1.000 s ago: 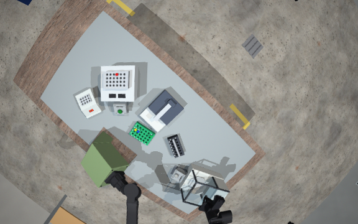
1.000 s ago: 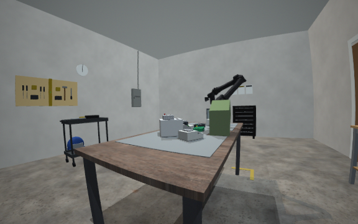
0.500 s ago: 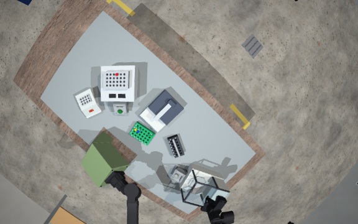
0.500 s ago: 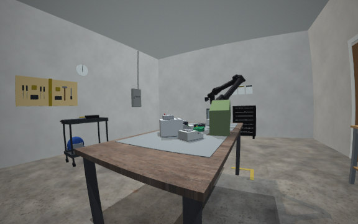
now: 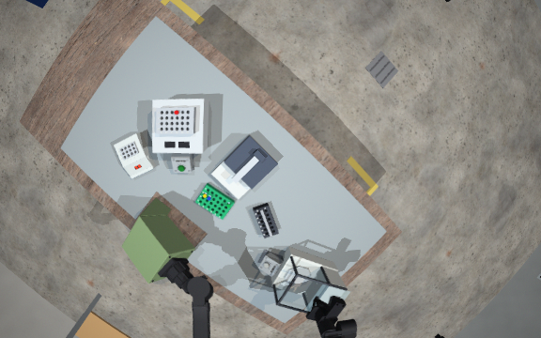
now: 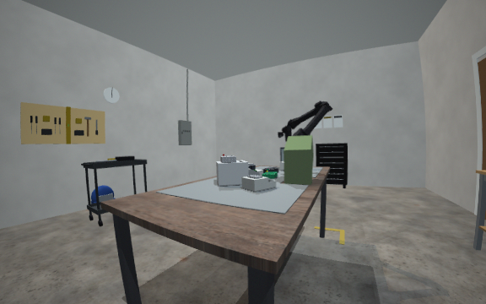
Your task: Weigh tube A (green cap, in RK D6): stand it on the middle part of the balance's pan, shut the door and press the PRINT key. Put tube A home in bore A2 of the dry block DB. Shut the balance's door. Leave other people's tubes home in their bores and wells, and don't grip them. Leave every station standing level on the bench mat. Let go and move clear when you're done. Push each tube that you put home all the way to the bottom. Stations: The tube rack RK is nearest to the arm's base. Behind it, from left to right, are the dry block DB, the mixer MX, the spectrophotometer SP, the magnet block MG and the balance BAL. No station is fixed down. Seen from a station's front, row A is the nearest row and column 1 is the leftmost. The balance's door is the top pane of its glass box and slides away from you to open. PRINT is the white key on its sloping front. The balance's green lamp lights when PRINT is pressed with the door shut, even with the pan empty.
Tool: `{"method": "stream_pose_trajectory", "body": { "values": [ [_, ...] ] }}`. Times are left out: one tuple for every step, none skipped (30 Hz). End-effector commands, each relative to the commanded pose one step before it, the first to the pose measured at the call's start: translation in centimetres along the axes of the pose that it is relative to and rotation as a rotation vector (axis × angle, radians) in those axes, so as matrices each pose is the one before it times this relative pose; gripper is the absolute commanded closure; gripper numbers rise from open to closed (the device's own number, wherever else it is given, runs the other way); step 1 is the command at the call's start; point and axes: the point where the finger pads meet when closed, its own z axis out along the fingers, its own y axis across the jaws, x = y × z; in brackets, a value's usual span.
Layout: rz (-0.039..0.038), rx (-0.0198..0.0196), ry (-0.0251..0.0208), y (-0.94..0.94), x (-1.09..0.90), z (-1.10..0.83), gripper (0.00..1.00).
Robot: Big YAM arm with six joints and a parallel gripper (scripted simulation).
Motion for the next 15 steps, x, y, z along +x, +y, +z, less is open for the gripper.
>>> {"method": "stream_pose_trajectory", "body": {
  "values": [
    [0.02763,0.02667,-0.00334,-2.551,0.265,-0.435,0.94],
    [-0.00001,0.00006,0.00002,-0.101,-0.001,0.002,0.94],
    [-0.00001,0.00006,0.00002,-0.101,-0.001,0.002,0.94],
    [-0.00001,0.00006,0.00002,-0.101,-0.001,0.002,0.94],
    [-0.00023,-0.00015,0.00011,-0.095,0.002,0.002,0.94],
    [0.00000,0.00000,0.00000,0.000,0.000,0.000,0.94],
    [0.00000,0.00000,0.00000,0.000,0.000,0.000,0.94],
    [-0.00084,-0.00072,0.00035,-0.079,0.009,0.003,0.94],
    [0.00000,0.00000,0.00000,0.000,0.000,0.000,0.94],
    [0.00000,0.00000,0.00000,0.000,0.000,0.000,0.94],
    [0.00000,0.00000,0.00000,0.000,0.000,0.000,0.94],
    [0.00000,0.00000,0.00000,0.000,0.000,0.000,0.94],
    [0.00000,0.00000,0.00000,0.000,0.000,0.000,0.94],
    [0.00000,0.00000,0.00000,0.000,0.000,0.000,0.94],
    [0.00000,0.00000,0.00000,0.000,0.000,0.000,0.94]
  ]
}}
